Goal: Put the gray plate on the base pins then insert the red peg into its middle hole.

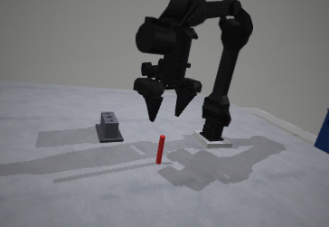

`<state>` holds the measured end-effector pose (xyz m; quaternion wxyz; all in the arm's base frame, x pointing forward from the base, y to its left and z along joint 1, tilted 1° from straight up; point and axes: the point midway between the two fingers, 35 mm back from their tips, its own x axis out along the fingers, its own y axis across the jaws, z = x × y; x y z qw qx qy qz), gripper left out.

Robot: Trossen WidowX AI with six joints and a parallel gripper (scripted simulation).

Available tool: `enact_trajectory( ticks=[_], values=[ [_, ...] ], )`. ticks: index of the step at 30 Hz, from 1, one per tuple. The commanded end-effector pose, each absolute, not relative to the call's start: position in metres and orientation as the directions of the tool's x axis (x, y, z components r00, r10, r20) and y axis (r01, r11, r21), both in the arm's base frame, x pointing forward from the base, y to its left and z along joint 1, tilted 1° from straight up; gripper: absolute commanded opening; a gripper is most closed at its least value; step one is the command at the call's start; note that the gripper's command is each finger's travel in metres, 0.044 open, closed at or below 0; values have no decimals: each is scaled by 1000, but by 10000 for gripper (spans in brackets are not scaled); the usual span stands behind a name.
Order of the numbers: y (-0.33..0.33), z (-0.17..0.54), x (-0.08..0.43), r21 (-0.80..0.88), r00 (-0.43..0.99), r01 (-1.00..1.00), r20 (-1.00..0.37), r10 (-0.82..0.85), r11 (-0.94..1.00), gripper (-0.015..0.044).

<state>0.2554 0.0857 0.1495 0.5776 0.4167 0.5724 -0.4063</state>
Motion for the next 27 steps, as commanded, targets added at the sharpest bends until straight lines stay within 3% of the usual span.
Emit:
enact_trajectory(
  ticks=[1, 27],
  values=[
    [86, 130, 252, 4, 2, 949, -1000, 9, 314, 440],
    [86, 90, 254, 4, 2, 949, -1000, 9, 314, 440]
  ],
)
